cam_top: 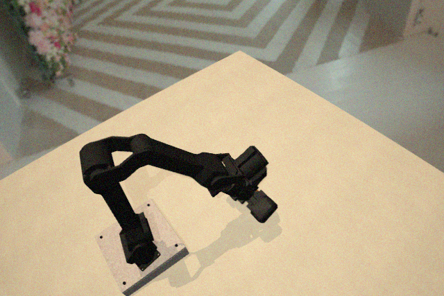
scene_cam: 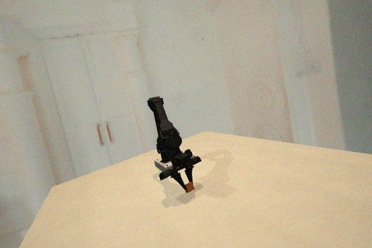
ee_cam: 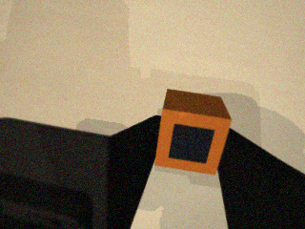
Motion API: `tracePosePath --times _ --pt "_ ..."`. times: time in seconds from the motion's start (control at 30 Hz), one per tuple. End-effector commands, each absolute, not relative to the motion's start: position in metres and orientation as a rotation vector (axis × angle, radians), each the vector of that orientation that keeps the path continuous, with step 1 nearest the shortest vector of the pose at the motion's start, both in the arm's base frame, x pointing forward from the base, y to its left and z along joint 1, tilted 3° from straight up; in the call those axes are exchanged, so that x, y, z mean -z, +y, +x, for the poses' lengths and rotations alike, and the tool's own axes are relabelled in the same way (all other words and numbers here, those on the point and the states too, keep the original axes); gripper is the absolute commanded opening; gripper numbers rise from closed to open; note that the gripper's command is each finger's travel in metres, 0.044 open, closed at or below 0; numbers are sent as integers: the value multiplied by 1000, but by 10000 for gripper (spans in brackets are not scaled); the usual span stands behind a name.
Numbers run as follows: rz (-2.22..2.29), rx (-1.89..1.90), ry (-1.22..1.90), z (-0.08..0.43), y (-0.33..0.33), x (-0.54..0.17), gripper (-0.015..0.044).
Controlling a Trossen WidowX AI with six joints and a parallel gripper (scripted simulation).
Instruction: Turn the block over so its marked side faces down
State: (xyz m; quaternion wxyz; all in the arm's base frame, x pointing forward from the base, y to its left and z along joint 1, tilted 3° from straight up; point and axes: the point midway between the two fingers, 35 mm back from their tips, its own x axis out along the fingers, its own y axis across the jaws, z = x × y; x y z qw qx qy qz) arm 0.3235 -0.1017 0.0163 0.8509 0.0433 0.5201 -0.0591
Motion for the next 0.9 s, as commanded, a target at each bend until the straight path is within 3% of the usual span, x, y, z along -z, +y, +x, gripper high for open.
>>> tracePosePath --times 0.0,0.87 --pt "84 122 1059 324 -102 -20 0" --pt "70 136 733 334 -106 14 0"
